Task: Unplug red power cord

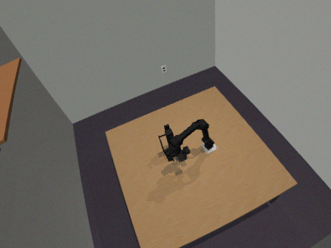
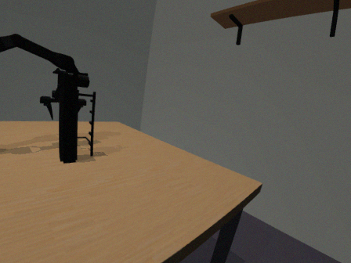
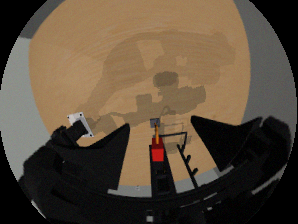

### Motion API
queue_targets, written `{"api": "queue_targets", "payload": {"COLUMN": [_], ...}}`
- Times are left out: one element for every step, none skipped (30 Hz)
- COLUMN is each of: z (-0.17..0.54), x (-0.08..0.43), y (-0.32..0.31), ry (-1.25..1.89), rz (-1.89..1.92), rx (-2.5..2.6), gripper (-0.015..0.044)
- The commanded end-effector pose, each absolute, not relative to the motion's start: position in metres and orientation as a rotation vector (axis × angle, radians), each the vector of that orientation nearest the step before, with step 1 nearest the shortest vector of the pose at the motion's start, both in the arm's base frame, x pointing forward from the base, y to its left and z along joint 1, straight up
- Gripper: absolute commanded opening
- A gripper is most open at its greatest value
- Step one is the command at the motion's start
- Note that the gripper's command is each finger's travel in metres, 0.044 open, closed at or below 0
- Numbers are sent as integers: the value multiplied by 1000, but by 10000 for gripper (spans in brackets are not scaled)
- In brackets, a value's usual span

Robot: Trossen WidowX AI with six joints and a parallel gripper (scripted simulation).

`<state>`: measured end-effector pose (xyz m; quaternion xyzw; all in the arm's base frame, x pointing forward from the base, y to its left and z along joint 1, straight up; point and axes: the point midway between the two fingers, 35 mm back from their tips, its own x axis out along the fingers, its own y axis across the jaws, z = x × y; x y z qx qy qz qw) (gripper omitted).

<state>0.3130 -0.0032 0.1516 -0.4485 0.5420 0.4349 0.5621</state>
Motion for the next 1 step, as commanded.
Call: {"api": "queue_targets", "payload": {"z": [150], "x": [313], "y": [-3], "ry": [1284], "rz": [1028], "rx": [-1050], "gripper": [440]}}
